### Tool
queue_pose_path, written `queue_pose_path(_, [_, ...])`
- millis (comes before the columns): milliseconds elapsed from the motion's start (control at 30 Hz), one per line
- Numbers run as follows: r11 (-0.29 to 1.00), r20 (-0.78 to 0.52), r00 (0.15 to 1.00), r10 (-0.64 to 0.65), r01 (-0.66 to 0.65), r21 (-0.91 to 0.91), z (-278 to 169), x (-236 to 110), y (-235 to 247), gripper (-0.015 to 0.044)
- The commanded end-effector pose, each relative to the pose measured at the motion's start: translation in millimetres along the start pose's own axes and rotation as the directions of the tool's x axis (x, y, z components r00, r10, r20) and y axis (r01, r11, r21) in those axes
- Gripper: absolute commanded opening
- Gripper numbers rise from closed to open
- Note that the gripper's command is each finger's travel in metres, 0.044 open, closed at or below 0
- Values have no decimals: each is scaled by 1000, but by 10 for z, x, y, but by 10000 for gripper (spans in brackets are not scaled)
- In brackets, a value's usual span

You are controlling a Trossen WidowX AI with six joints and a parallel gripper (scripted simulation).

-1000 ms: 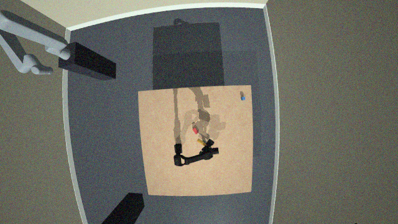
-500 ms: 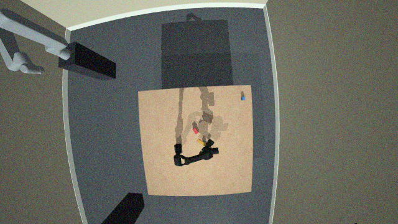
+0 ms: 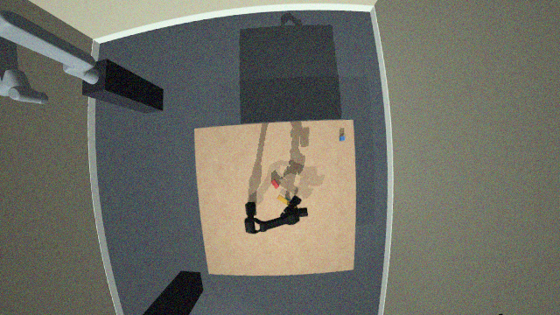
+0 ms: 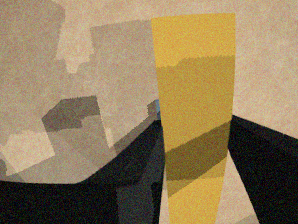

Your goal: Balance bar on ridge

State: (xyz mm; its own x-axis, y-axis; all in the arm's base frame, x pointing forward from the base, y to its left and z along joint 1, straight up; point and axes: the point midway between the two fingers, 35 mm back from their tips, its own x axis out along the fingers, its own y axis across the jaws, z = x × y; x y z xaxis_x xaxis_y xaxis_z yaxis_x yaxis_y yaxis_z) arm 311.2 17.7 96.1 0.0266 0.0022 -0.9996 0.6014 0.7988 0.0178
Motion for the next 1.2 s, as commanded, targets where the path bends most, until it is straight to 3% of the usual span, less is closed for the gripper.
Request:
queue_pose_path(0, [1000,0,1000,0,0,0,0,-1,0,0])
queue_pose_path(833, [1000,0,1000,0,0,0,0,-1,0,0])
queue_pose_path(1033, [1000,0,1000,0,0,0,0,-1,0,157])
queue_pose_path(1167, [1000,0,1000,0,0,0,0,-1,0,167])
